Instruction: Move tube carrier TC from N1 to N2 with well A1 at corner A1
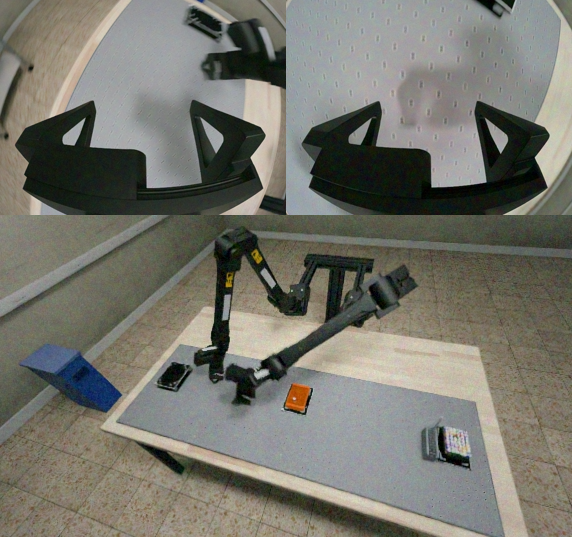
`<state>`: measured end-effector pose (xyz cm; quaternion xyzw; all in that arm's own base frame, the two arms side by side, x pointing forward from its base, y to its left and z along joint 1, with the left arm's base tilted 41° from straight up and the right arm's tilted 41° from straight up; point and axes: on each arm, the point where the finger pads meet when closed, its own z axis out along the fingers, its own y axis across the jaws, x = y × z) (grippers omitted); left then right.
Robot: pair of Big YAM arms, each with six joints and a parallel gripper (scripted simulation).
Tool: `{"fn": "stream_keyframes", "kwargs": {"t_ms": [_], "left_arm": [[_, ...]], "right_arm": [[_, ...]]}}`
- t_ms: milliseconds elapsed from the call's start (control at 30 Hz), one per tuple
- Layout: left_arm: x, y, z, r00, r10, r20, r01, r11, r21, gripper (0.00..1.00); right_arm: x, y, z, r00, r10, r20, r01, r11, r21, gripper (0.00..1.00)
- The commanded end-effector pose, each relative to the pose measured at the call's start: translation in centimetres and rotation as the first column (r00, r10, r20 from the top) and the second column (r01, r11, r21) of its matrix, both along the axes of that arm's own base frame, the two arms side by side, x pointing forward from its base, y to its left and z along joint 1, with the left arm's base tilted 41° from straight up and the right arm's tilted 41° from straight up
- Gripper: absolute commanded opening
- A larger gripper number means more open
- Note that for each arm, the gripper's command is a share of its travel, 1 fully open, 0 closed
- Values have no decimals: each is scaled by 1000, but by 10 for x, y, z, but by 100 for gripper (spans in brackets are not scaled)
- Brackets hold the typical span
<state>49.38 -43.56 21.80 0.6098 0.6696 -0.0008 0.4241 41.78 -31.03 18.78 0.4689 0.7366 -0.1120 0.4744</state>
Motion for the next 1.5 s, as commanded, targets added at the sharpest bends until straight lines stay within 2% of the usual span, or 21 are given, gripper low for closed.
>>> {"fn": "stream_keyframes", "kwargs": {"t_ms": [0,67,100,133,267,400,567,633,767,1000,1133,1200,1300,1400,1467], "left_arm": [[60,55,62,983,182,22,-177,976,-126,100],[60,55,62,983,182,22,-177,976,-126,100],[80,91,70,966,256,15,-251,956,-151,100],[86,110,65,957,290,3,-286,947,-148,100],[95,161,71,948,317,23,-312,942,-122,100],[80,215,73,957,285,46,-280,956,-88,100],[58,248,79,970,236,63,-231,970,-78,100],[58,248,79,970,236,63,-231,970,-78,100],[38,272,82,978,194,79,-189,979,-73,100],[0,307,85,986,125,113,-118,991,-68,100],[-23,325,83,988,92,127,-84,994,-69,100],[-23,325,83,988,92,127,-84,994,-69,100],[-43,333,77,990,58,131,-50,997,-66,100],[-64,340,70,991,24,134,-15,998,-65,100],[-77,343,65,991,1,137,8,998,-66,100]], "right_arm": [[-11,40,-14,996,14,-83,-9,998,69,100],[-11,40,-14,996,14,-83,-9,998,69,100],[-14,46,-18,994,18,-103,-10,997,79,100],[-18,52,-22,992,22,-125,-11,996,89,100],[-32,74,-36,978,37,-204,-12,993,121,100],[-52,99,-51,954,57,-294,-12,988,151,100],[-69,135,-74,916,115,-385,-46,982,185,100],[-69,135,-74,916,115,-385,-46,982,185,100],[-79,175,-110,851,206,-483,-108,969,223,100],[-63,222,-116,742,325,-587,-280,945,170,100],[-66,250,-128,657,374,-655,-369,917,153,100],[-66,250,-128,657,374,-655,-369,917,153,100],[-71,273,-133,601,414,-684,-440,885,149,100],[-43,303,-109,659,462,-594,-494,861,122,100],[-29,323,-99,667,503,-550,-540,835,108,100]]}}
